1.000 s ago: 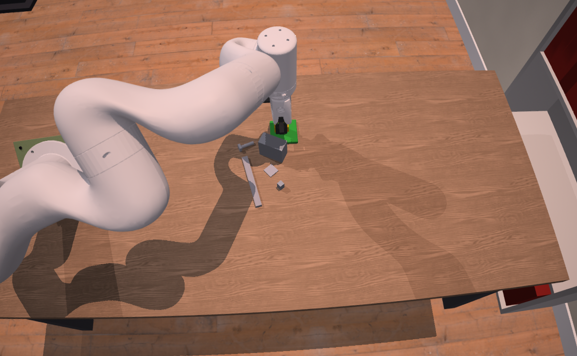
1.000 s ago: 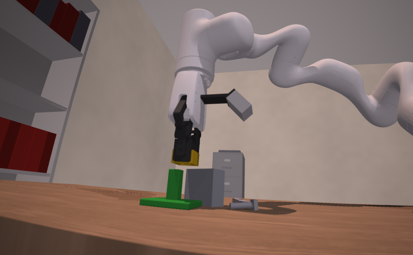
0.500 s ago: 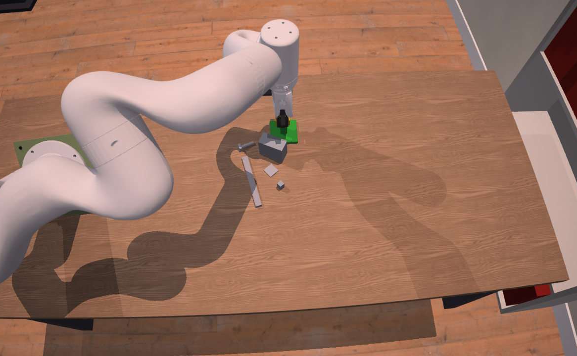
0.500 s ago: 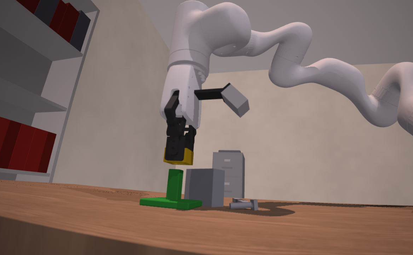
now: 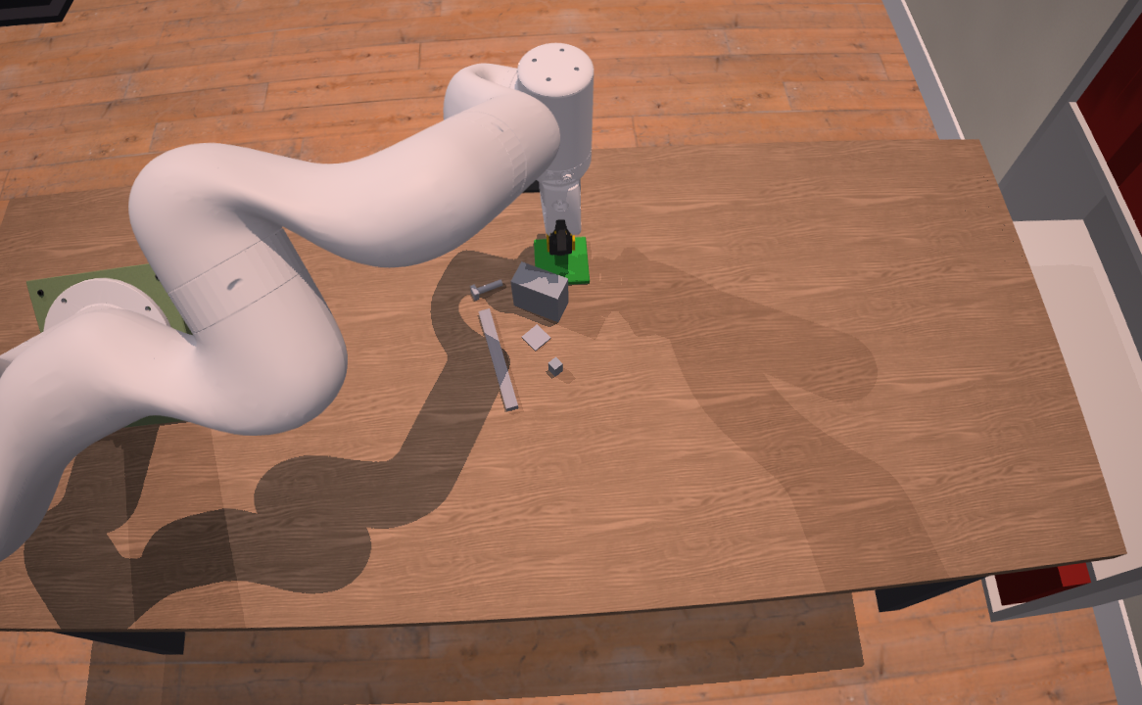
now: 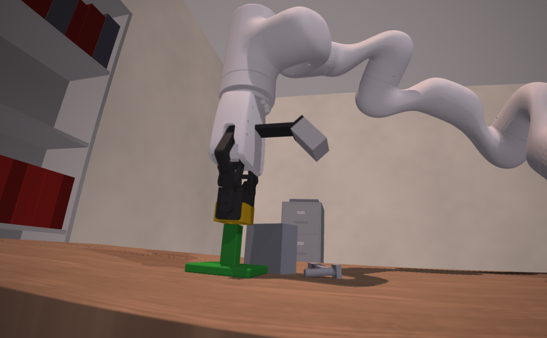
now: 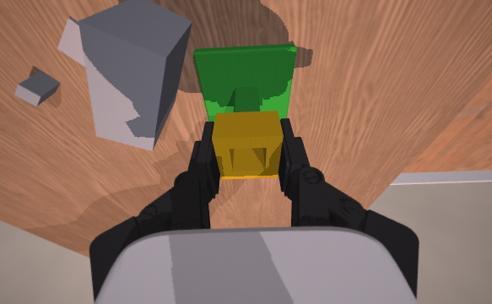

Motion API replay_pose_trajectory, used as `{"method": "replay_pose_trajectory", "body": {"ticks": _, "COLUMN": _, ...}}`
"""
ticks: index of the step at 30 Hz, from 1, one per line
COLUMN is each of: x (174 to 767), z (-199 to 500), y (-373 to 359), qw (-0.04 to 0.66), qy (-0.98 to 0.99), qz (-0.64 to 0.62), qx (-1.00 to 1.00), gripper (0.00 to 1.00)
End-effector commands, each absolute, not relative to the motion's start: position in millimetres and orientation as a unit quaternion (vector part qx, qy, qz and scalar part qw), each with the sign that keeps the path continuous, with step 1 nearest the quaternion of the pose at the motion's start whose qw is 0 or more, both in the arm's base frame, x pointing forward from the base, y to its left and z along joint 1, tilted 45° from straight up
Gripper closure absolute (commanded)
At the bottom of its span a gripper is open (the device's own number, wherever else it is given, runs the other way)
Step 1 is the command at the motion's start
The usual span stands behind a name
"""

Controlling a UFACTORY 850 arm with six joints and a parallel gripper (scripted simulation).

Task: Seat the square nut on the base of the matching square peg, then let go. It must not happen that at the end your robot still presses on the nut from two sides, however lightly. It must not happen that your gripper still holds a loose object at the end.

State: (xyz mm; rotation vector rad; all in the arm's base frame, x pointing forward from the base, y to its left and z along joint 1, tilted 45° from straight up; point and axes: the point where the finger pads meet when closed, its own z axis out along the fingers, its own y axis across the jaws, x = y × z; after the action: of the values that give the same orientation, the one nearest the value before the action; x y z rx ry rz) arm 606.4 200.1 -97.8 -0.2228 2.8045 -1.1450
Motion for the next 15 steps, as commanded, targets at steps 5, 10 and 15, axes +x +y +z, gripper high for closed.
{"method": "replay_pose_trajectory", "body": {"ticks": 5, "x": 607.9, "z": -100.8, "y": 197.7, "qw": 0.053, "qy": 0.922, "qz": -0.376, "qx": -0.073, "gripper": 1.00}}
{"method": "replay_pose_trajectory", "body": {"ticks": 10, "x": 608.4, "z": -102.9, "y": 195.7, "qw": 0.053, "qy": 0.922, "qz": -0.376, "qx": -0.073, "gripper": 1.00}}
{"method": "replay_pose_trajectory", "body": {"ticks": 15, "x": 608.4, "z": -102.9, "y": 195.7, "qw": 0.053, "qy": 0.922, "qz": -0.376, "qx": -0.073, "gripper": 1.00}}
